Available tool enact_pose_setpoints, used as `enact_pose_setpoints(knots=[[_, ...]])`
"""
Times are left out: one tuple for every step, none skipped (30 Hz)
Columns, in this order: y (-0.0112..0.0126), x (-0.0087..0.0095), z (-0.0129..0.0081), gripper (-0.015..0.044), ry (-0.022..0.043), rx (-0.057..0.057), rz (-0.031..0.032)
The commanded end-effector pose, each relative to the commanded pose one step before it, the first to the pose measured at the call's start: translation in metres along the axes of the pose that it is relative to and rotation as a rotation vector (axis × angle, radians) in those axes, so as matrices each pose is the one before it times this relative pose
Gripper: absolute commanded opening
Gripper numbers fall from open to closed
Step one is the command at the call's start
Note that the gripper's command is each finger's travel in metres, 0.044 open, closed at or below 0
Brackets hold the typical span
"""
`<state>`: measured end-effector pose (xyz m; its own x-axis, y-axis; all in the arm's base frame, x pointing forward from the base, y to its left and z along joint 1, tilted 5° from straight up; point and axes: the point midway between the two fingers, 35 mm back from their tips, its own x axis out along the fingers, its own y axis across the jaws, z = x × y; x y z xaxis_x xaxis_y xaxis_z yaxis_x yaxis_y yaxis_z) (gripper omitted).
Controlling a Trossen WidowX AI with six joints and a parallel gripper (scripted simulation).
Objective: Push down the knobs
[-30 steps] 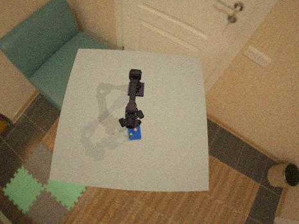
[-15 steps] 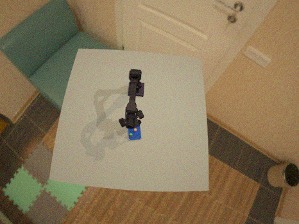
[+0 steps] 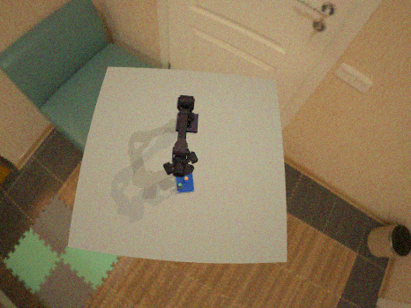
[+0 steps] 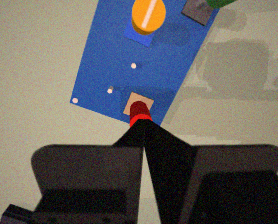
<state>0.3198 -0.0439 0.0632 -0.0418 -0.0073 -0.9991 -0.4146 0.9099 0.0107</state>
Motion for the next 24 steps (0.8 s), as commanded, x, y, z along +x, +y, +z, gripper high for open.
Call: enact_pose_setpoints(knots=[[0.00025, -0.00170, 0.00089, 0.0000, 0.00610, -0.0016, 0.00878], [0.00000, -0.00165, 0.00001, 0.0000, 0.00000, 0.0000, 0.00000], [0.00000, -0.00153, 0.00000, 0.0000, 0.00000, 0.0000, 0.00000], [0.00000, -0.00154, 0.00000, 0.0000, 0.00000, 0.0000, 0.00000], [0.00001, -0.00158, -0.00001, 0.0000, 0.00000, 0.0000, 0.00000], [0.00001, -0.00163, -0.00002, 0.0000, 0.00000, 0.0000, 0.00000], [0.00002, -0.00165, -0.00003, 0.0000, 0.00000, 0.0000, 0.00000], [0.00002, -0.00165, -0.00003, 0.0000, 0.00000, 0.0000, 0.00000], [0.00003, -0.00165, -0.00004, 0.0000, 0.00000, 0.0000, 0.00000], [0.00003, -0.00165, -0.00005, 0.0000, 0.00000, 0.0000, 0.00000], [0.00003, -0.00137, -0.00005, 0.0000, 0.00000, 0.0000, 0.00000], [0.00002, -0.00083, -0.00003, 0.0000, 0.00000, 0.0000, 0.00000], [0.00001, -0.00028, -0.00001, 0.0000, 0.00000, 0.0000, 0.00000], [0.00066, 0.00628, -0.00228, 0.0026, 0.01110, 0.0010, 0.00201], [0.00000, 0.00000, 0.00000, 0.0053, 0.00000, 0.0000, 0.00000], [0.00000, 0.00000, 0.00000, 0.0079, 0.00000, 0.0000, 0.00000], [0.00000, 0.00000, 0.00000, 0.0105, 0.00000, 0.0000, 0.00000], [0.00000, 0.00000, 0.00000, 0.0131, 0.00000, 0.0000, 0.00000], [0.00000, 0.00000, 0.00000, 0.0157, 0.00000, 0.0000, 0.00000], [0.00000, 0.00000, 0.00000, 0.0184, 0.00000, 0.0000, 0.00000], [0.00000, 0.00000, 0.00000, 0.0210, 0.00000, 0.0000, 0.00000], [-0.00014, -0.00053, 0.00072, 0.0184, -0.00355, 0.0012, -0.00155], [-0.00042, -0.00160, 0.00217, 0.0157, -0.01067, 0.0035, -0.00461], [-0.00067, -0.00269, 0.00363, 0.0131, -0.01785, 0.0058, -0.00752]])
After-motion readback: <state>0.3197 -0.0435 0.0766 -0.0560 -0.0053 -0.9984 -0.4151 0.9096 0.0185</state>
